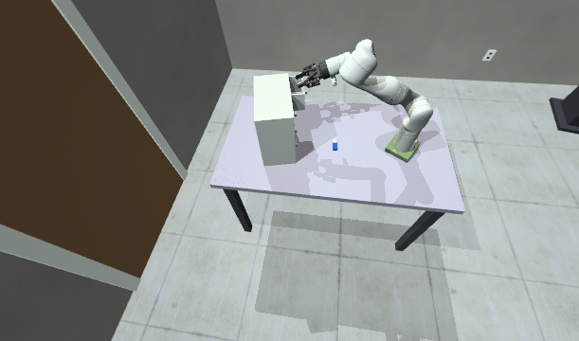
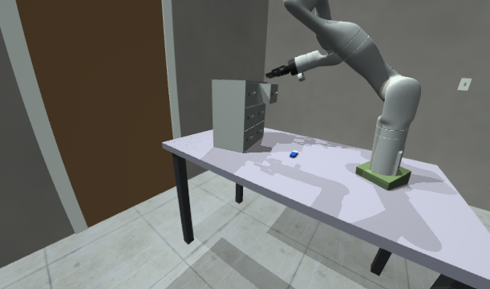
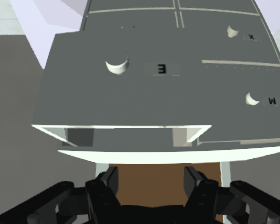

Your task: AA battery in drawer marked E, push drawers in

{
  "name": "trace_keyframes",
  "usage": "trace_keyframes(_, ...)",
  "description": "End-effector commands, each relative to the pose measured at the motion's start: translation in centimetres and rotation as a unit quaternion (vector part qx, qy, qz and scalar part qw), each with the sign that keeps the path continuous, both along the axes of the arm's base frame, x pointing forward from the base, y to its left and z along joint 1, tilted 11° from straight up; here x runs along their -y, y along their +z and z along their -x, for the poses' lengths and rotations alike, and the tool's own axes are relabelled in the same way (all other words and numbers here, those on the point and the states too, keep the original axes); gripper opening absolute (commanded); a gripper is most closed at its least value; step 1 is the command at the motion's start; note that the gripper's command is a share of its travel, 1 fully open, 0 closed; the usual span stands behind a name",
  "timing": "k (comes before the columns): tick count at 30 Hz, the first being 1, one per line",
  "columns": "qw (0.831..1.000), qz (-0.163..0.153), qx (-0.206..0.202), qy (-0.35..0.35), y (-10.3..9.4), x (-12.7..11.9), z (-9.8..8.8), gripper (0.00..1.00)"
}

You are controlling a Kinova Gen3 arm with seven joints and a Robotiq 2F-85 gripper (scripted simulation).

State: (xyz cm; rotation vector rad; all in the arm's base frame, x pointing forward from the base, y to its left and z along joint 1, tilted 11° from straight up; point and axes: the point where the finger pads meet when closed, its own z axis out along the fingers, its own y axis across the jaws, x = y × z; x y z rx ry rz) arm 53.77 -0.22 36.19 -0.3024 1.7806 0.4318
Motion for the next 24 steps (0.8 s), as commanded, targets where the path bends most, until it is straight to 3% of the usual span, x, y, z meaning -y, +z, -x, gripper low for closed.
trace_keyframes(1, 1.0, 0.0, 0.001, 0.0, 0.1, 0.0, 0.0, 1.0)
trace_keyframes(14, 1.0, 0.0, 0.001, 0.0, 0.0, 0.3, 0.5, 1.0)
trace_keyframes(24, 1.0, 0.0, 0.001, 0.0, -0.3, 2.1, 4.6, 1.0)
